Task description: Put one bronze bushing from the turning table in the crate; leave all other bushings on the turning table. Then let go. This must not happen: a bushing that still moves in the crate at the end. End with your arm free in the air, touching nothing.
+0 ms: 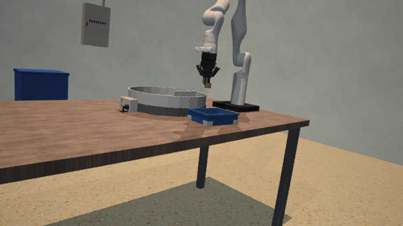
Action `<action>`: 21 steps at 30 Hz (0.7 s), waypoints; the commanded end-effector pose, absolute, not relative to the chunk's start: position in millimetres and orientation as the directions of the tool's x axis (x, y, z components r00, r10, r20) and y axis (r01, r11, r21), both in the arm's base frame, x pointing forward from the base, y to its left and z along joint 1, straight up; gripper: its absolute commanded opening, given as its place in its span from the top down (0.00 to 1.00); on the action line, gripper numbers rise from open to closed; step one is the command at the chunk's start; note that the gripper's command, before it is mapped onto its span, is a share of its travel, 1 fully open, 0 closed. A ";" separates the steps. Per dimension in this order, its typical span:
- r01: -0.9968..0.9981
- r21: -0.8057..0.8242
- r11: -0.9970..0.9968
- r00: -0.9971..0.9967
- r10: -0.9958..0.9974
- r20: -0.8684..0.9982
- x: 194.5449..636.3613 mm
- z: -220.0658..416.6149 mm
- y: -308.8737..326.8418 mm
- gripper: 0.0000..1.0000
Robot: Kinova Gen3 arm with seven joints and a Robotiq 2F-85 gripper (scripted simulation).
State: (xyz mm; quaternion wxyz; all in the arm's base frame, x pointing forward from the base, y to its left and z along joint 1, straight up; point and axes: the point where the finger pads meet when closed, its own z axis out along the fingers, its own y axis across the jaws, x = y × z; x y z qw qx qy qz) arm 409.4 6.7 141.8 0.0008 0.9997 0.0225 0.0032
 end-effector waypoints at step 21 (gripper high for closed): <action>0.057 0.003 -0.998 0.998 0.057 0.004 433.8 140.3 61.3 1.00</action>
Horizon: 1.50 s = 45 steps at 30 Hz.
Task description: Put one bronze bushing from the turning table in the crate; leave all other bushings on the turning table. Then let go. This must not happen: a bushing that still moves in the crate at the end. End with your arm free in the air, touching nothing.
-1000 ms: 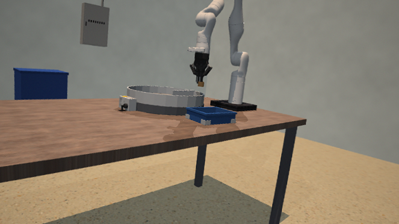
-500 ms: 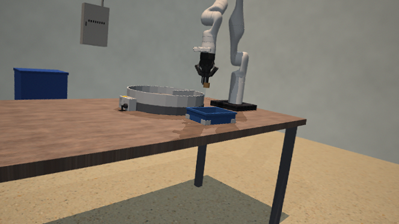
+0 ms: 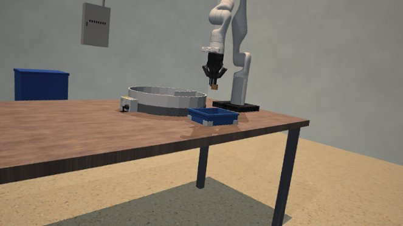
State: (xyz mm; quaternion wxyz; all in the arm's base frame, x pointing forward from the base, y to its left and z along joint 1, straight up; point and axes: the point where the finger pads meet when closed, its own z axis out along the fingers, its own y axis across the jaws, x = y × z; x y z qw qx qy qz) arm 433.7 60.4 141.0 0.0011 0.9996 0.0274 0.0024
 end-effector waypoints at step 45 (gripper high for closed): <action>0.058 0.002 -0.998 0.998 0.058 0.004 457.2 88.0 111.8 1.00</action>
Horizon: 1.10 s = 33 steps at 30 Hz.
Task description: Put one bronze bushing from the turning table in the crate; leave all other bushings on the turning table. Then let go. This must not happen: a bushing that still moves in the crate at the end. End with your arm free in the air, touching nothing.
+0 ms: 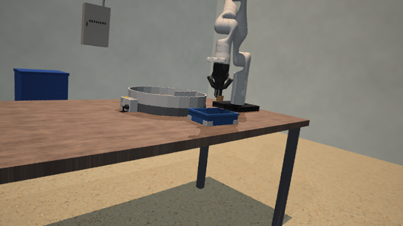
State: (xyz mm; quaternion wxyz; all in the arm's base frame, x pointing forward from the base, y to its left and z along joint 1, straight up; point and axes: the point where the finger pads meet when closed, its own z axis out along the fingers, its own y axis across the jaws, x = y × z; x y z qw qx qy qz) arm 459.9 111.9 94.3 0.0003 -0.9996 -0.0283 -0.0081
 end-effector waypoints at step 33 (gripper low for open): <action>0.059 0.001 -0.998 0.998 0.059 0.004 457.3 53.2 112.3 1.00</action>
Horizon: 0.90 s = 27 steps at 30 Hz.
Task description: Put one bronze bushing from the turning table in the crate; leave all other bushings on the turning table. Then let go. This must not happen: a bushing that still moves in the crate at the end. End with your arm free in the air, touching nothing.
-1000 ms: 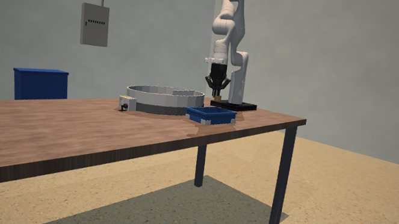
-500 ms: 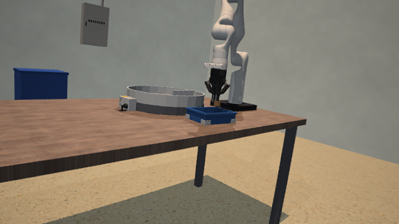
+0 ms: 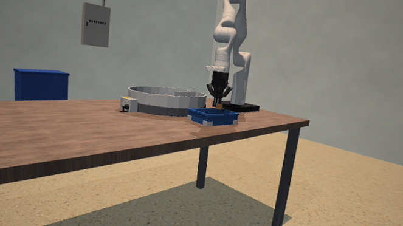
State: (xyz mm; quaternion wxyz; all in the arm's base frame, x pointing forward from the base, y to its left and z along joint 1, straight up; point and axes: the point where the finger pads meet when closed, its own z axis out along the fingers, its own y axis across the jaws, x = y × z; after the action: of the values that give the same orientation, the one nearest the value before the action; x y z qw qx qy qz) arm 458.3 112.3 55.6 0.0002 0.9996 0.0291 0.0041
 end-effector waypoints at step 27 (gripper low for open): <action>0.059 0.001 -0.998 0.998 0.059 0.004 457.3 44.6 112.3 1.00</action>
State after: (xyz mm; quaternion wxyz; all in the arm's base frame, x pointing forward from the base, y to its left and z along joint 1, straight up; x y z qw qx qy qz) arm 456.7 112.1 43.9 0.0007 0.9996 0.0293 0.0013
